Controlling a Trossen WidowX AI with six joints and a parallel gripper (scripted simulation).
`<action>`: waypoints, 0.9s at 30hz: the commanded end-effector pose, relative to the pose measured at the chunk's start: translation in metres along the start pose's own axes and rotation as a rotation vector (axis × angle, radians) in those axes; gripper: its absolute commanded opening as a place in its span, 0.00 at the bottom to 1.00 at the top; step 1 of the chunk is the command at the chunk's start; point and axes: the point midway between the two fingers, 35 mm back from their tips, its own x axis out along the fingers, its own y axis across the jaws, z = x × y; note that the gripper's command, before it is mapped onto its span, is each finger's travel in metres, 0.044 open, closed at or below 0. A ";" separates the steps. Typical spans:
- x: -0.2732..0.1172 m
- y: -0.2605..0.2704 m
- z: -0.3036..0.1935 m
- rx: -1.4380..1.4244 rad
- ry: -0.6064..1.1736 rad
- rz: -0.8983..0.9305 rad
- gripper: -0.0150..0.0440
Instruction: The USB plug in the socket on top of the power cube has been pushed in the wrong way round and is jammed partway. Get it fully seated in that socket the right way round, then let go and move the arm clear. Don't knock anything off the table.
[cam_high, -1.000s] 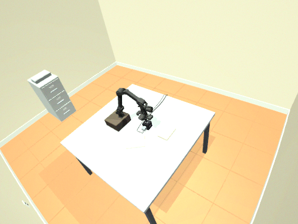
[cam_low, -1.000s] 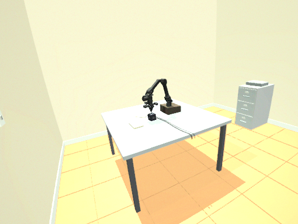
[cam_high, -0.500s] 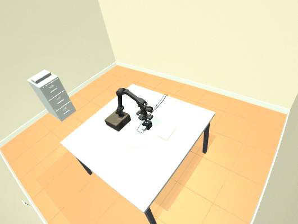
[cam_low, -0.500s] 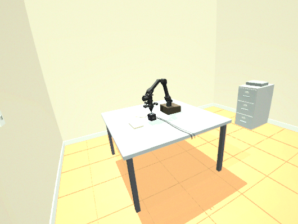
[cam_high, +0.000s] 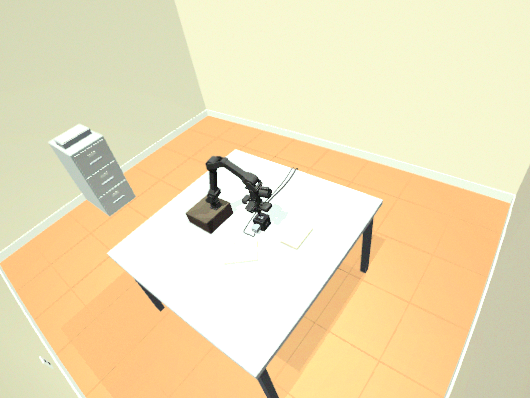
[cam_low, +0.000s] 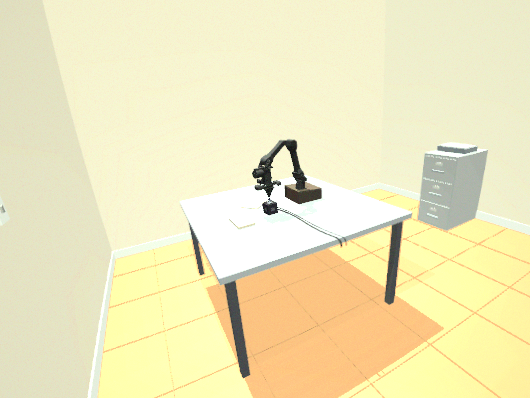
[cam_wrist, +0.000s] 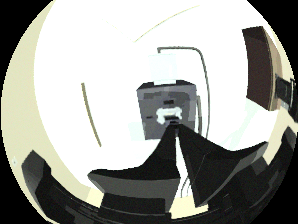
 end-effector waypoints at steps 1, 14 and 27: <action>-0.003 0.001 0.000 0.000 0.001 0.003 0.25; -0.012 0.001 0.000 0.000 0.000 0.003 0.25; -0.019 0.001 0.000 0.000 0.000 0.003 0.25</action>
